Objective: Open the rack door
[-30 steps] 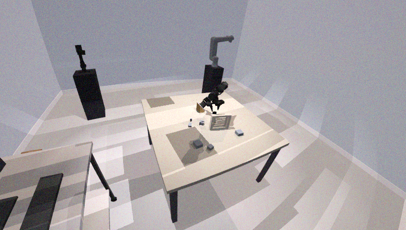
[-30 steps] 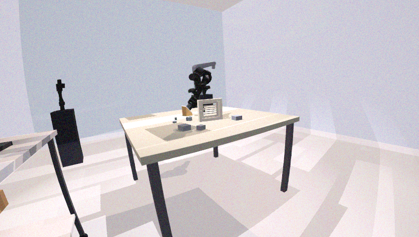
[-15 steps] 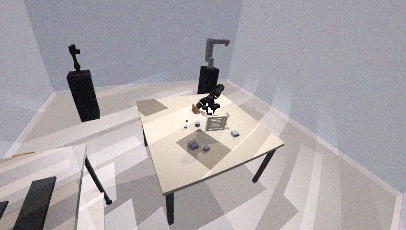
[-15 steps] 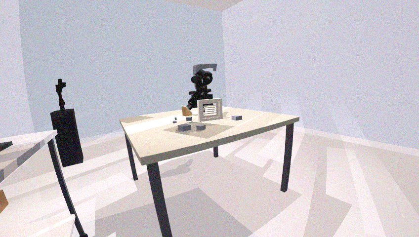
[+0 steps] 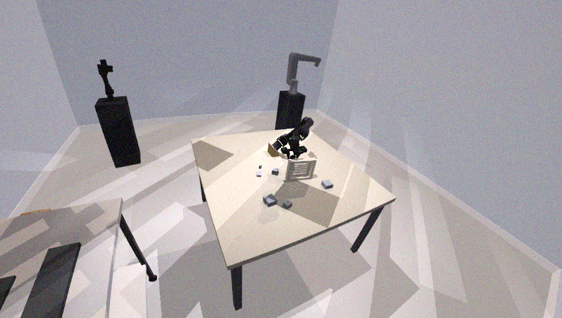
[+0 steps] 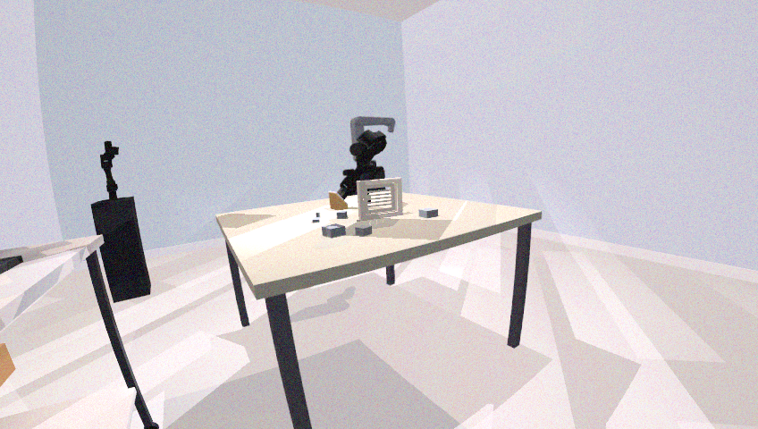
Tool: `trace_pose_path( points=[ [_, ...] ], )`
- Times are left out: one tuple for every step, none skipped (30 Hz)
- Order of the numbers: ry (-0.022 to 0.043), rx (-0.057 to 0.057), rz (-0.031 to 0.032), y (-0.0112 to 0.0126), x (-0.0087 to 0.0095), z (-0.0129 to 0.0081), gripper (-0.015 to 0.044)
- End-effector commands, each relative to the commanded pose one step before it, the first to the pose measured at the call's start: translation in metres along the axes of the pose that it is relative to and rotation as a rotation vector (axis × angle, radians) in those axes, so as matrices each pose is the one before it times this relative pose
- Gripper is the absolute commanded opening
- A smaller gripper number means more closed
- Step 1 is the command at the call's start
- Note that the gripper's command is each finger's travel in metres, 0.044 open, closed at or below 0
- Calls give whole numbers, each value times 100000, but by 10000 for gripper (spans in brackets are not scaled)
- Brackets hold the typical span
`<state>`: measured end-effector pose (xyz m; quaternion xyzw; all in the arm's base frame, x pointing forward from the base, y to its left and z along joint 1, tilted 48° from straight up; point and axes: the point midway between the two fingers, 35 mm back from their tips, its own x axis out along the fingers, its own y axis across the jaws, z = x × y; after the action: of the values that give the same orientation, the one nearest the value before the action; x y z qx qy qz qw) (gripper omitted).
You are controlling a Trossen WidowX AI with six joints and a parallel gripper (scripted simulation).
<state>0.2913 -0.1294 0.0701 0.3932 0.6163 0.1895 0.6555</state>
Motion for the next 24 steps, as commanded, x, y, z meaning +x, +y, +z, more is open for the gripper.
trace_pose_path(
  points=[
    [1824,1159,-1208,-31,634,-65,299],
    [411,235,-328,9,155,3,299],
    [405,233,-328,10,154,3,299],
    [316,183,-259,8,121,3,299],
    [189,110,-156,5,72,2,299],
    [63,36,-52,2,24,1,299],
    [0,0,0,0,0,0,273],
    [0,0,0,0,0,0,247],
    [0,0,0,0,0,0,220],
    [0,0,0,0,0,0,194],
    [0,0,0,0,0,0,168],
    [0,0,0,0,0,0,142],
    [0,0,0,0,0,0,135],
    [0,0,0,0,0,0,128],
    [0,0,0,0,0,0,122],
    [0,0,0,0,0,0,115],
    [0,0,0,0,0,0,108],
    [0,0,0,0,0,0,102],
    [0,0,0,0,0,0,95],
    [0,0,0,0,0,0,88],
    [0,0,0,0,0,0,82],
    [0,0,0,0,0,0,75],
    [0,0,0,0,0,0,68],
    [0,0,0,0,0,0,62]
  ],
)
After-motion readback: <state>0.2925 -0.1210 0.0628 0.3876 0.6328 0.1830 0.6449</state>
